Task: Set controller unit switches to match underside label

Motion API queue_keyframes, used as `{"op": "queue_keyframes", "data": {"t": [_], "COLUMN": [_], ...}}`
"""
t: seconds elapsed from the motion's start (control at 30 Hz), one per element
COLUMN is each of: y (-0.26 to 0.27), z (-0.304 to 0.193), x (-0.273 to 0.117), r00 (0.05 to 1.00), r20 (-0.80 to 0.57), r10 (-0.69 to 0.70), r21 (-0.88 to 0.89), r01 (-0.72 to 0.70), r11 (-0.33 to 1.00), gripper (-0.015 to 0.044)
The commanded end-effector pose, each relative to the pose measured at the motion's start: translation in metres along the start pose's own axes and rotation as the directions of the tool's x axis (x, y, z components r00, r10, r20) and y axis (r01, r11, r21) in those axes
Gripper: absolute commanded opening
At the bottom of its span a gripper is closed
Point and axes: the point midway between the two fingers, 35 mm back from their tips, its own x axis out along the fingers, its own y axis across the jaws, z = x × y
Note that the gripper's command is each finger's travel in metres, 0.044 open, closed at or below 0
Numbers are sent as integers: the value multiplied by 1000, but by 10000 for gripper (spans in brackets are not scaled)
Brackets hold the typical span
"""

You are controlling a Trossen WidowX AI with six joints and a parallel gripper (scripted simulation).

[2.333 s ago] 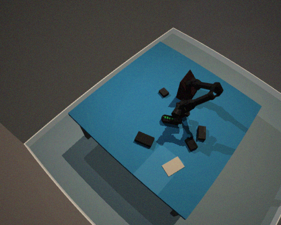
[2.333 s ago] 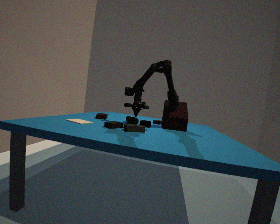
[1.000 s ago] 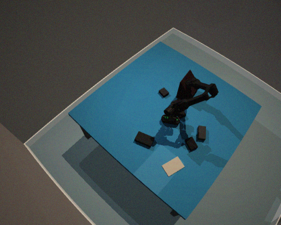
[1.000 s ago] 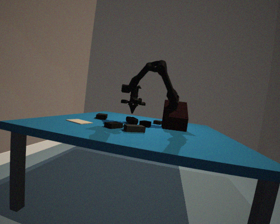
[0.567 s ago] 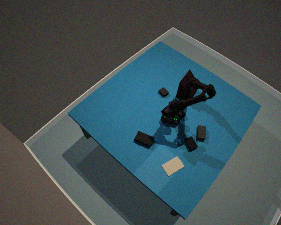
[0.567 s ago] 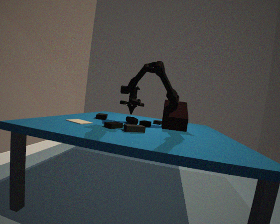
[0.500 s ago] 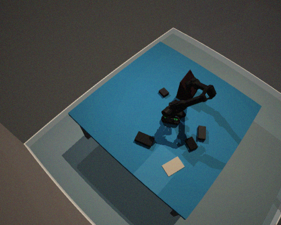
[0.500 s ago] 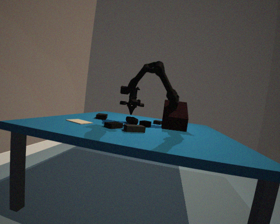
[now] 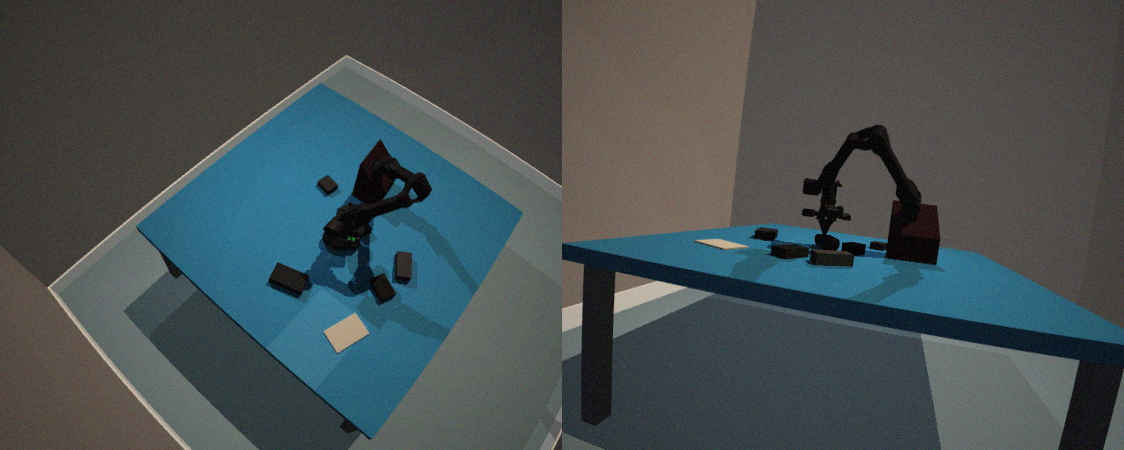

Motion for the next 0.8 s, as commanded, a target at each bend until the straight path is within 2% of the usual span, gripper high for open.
{"op": "queue_keyframes", "data": {"t": [0.0, 0.37, 0.53, 0.77], "y": [0, 0, 0, 7], "z": [0, 0, 0, -6], "x": [4, 8, -34, -37], "r00": [1000, 1000, 1000, 1000], "r20": [3, 3, 1, 1], "r10": [-4, -4, -3, -3], "r21": [6, 6, 5, 6], "r01": [4, 4, 3, 3], "r11": [1000, 1000, 1000, 1000], "gripper": [0, 0, 0, 0]}}
